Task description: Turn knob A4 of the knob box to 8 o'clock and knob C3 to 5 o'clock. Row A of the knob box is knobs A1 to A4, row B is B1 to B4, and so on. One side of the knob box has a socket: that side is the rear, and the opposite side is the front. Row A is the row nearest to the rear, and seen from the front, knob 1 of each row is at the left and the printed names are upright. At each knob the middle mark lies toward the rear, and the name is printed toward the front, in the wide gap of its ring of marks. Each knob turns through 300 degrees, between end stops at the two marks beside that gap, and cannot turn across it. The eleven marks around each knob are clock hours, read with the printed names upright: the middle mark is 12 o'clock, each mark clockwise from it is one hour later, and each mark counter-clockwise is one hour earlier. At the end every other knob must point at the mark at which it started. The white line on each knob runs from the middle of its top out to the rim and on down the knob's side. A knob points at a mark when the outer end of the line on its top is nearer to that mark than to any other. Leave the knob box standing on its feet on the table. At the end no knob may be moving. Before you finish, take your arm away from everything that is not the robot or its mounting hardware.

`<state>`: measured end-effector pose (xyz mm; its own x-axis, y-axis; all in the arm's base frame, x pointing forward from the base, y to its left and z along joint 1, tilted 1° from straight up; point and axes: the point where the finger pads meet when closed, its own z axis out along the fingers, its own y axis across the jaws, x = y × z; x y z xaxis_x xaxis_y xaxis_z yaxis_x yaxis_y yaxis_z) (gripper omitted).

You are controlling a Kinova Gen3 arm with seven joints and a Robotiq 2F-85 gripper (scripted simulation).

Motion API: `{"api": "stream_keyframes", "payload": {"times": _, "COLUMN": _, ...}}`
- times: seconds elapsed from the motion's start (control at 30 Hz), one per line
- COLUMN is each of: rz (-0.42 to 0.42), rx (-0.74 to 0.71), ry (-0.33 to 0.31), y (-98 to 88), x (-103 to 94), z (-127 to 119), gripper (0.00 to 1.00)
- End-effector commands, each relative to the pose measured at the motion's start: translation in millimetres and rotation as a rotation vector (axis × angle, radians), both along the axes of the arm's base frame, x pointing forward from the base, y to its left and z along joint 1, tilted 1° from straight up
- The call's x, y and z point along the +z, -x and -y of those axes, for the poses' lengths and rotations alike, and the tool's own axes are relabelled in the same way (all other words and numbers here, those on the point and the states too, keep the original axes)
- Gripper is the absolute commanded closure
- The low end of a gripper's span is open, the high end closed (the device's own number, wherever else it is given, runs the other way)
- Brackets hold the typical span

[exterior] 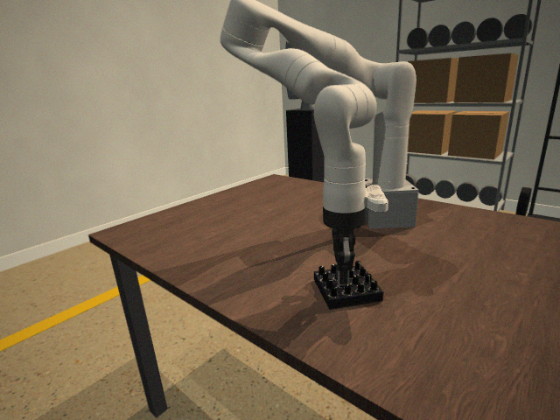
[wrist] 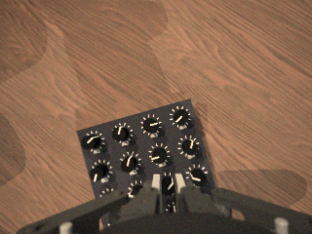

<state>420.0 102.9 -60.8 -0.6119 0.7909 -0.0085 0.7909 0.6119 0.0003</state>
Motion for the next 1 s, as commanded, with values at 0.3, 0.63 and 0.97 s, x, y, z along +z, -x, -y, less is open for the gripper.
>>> {"api": "stream_keyframes", "payload": {"times": 0.3, "rz": 0.003, "rx": -0.128, "ry": 0.000, "y": -0.5, "x": 0.6, "z": -0.1, "gripper": 0.92}}
{"api": "stream_keyframes", "payload": {"times": 0.63, "rz": 0.004, "rx": -0.292, "ry": -0.001, "y": -0.5, "x": 0.6, "z": -0.1, "gripper": 0.92}}
{"api": "stream_keyframes", "payload": {"times": 0.97, "rz": 0.005, "rx": -0.434, "ry": -0.002, "y": -0.5, "x": 0.6, "z": -0.1, "gripper": 0.92}}
